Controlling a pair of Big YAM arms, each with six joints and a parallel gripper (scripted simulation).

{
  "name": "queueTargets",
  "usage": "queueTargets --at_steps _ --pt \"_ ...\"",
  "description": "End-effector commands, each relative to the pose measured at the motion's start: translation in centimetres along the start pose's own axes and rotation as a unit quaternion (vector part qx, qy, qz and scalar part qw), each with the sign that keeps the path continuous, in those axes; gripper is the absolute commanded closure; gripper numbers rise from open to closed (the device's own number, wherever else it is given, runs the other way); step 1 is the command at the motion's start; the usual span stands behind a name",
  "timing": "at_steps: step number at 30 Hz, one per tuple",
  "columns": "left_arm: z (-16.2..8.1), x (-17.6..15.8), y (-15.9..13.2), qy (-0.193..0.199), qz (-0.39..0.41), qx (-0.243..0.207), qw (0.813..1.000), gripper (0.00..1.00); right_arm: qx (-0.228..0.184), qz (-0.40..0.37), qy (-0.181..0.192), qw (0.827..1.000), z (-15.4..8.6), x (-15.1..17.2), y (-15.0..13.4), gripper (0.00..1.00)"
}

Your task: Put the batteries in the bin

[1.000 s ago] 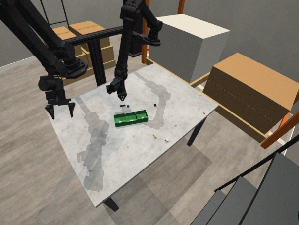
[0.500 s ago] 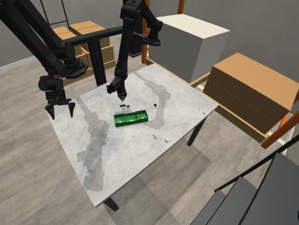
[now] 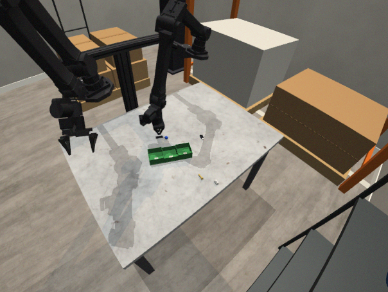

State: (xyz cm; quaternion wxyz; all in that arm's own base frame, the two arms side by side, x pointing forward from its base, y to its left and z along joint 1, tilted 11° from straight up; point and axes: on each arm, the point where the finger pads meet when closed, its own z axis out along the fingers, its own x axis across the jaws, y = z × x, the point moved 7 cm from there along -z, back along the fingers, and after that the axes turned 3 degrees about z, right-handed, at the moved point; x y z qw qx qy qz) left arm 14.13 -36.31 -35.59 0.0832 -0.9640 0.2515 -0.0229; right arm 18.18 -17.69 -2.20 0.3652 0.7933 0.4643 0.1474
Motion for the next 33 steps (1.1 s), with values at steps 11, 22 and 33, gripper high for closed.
queueTargets --at_steps 11,22,33 --pt "1.7 1.6 0.7 0.005 -0.002 -0.004 1.000 0.72 -0.006 -0.002 -0.003 1.000 -0.5 -0.2 0.2 0.00" --pt "4.5 0.0 -0.5 -0.004 0.000 0.004 1.000 0.72 -0.006 -0.002 -0.003 1.000 -0.5 -0.2 0.2 0.00" --pt "5.1 -1.5 -1.7 -0.010 0.000 0.009 1.000 0.72 -0.006 -0.002 -0.003 1.000 -0.5 -0.2 0.2 0.00"
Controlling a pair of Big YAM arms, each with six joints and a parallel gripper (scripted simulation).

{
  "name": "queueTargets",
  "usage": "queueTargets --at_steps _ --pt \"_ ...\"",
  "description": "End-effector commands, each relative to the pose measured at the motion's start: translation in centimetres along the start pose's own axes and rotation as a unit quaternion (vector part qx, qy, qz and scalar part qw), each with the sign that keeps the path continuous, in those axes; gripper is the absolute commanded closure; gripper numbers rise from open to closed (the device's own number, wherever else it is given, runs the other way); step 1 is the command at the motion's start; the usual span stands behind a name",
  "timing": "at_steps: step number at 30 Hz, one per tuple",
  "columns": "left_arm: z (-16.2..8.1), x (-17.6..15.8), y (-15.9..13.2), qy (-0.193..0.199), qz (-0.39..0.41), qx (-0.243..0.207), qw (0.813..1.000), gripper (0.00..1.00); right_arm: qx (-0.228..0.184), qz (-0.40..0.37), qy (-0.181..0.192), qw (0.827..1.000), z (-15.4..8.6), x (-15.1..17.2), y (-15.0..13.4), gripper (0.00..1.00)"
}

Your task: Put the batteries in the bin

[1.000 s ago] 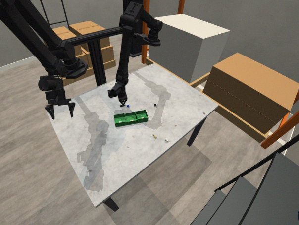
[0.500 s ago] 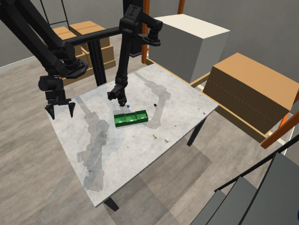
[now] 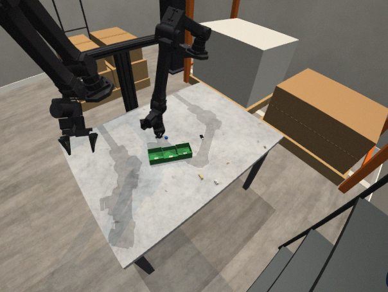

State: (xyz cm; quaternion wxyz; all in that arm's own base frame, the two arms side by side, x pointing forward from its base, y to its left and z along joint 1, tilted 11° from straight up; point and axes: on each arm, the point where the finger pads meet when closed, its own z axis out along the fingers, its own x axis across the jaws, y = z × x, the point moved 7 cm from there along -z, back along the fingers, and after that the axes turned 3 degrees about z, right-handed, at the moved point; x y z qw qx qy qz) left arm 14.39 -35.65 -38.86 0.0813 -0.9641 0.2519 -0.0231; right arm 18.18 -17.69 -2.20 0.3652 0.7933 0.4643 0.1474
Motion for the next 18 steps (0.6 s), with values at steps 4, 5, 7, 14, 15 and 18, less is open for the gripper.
queueTargets --at_steps 4,5,7,14,15,18 --pt "1.8 -1.1 -1.0 -0.008 0.002 0.009 1.000 0.72 -0.006 -0.002 -0.003 1.000 -0.5 -0.2 0.2 0.00" --pt "1.7 -1.0 -0.9 -0.009 0.003 0.010 1.000 0.72 -0.006 -0.002 -0.003 1.000 -0.5 -0.2 0.2 0.00" --pt "1.7 -0.9 -0.9 -0.012 0.002 0.013 1.000 0.72 -0.006 -0.002 -0.003 1.000 -0.5 -0.2 0.2 0.00" --pt "1.7 -0.4 -0.7 -0.012 0.001 0.013 1.000 0.72 -0.006 -0.002 -0.003 1.000 -0.5 -0.2 0.2 0.00" --pt "1.7 -0.4 -0.7 -0.012 0.001 0.013 1.000 0.72 -0.006 -0.002 -0.003 1.000 -0.5 -0.2 0.2 0.00" --pt "1.7 -0.8 -1.1 -0.016 0.002 0.016 1.000 0.72 -0.006 -0.002 -0.003 1.000 -0.5 -0.2 0.2 0.00"
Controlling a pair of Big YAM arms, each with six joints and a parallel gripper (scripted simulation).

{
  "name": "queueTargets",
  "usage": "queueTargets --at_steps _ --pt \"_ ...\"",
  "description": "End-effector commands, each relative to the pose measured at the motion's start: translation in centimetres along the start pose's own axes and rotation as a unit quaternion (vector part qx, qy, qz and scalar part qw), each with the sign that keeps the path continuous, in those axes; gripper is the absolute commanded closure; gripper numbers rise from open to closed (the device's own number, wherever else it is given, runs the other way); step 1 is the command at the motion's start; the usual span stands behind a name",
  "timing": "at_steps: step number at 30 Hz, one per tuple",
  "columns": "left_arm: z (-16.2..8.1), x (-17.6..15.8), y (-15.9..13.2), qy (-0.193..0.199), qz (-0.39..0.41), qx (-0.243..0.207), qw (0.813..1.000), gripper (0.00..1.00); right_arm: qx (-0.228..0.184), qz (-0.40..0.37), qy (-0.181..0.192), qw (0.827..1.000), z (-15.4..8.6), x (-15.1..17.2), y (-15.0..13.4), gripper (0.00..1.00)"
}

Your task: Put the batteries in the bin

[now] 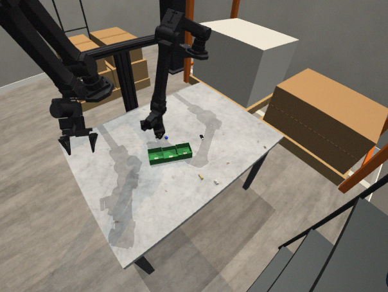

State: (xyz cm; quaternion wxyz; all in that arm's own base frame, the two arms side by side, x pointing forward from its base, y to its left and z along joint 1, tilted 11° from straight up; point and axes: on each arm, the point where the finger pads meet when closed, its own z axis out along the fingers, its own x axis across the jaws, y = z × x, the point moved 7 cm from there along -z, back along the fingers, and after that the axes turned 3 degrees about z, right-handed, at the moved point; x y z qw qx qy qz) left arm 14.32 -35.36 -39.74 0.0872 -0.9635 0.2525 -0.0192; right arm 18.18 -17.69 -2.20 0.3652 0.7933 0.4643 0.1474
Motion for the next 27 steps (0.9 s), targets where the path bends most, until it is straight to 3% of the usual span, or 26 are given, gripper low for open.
queueTargets --at_steps 1,9,10,27 --pt "0.86 -0.61 -1.03 -0.011 0.000 0.011 1.000 0.72 -0.006 -0.002 -0.003 1.000 -0.48 -0.20 0.23 0.00" --pt "0.83 -0.67 -1.05 -0.011 0.000 0.011 1.000 0.72 -0.006 -0.002 -0.003 1.000 -0.48 -0.20 0.23 0.00" --pt "0.83 -0.69 -1.08 -0.012 0.000 0.011 1.000 0.91 -0.006 -0.002 -0.003 1.000 -0.48 -0.20 0.23 0.00" --pt "0.13 -0.10 -0.71 -0.006 0.000 0.006 1.000 0.91 -0.006 -0.002 -0.003 1.000 -0.48 -0.20 0.23 0.00"
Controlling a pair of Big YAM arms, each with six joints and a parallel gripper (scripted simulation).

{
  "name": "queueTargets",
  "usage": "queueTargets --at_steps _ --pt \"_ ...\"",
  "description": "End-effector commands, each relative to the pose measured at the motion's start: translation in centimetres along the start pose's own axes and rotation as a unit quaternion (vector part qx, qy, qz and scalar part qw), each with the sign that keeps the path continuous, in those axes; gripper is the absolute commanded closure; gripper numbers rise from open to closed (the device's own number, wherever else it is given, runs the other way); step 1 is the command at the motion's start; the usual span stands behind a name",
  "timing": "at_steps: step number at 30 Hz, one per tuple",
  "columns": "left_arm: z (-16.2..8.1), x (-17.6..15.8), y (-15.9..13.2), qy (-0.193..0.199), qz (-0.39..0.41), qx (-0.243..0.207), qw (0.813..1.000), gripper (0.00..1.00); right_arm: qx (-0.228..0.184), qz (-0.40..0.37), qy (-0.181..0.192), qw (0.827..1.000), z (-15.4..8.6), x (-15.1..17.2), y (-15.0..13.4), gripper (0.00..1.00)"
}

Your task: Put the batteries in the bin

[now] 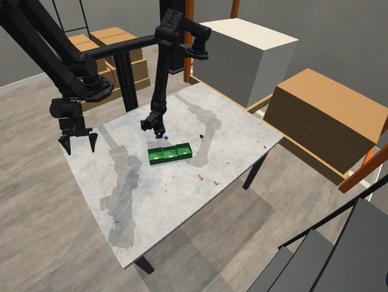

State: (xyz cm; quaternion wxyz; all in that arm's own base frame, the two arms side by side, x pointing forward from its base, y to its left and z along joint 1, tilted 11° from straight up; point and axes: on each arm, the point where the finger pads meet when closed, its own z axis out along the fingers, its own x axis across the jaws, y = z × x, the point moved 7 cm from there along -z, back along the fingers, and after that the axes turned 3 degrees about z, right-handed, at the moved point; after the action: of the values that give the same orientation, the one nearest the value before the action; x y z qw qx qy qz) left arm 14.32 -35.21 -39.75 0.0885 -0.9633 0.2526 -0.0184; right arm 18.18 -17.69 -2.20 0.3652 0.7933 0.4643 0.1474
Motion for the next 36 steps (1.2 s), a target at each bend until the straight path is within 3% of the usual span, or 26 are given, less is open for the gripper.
queueTargets --at_steps 1,12,30,36 --pt "0.1 0.0 -0.6 -0.005 -0.001 0.005 1.000 0.91 -0.006 -0.002 -0.003 1.000 -0.5 -0.2 0.2 0.00" --pt "-0.5 0.3 -0.4 -0.002 -0.001 0.003 1.000 0.91 -0.006 -0.002 -0.003 1.000 -0.5 -0.2 0.2 0.00" --pt "-6.6 0.3 0.6 0.004 0.001 -0.002 1.000 0.91 -0.006 -0.002 -0.003 1.000 -0.5 -0.2 0.2 0.00" --pt "-6.6 -0.1 0.0 -0.002 0.000 0.003 1.000 0.91 -0.006 -0.002 -0.003 1.000 -0.5 -0.2 0.2 0.00"
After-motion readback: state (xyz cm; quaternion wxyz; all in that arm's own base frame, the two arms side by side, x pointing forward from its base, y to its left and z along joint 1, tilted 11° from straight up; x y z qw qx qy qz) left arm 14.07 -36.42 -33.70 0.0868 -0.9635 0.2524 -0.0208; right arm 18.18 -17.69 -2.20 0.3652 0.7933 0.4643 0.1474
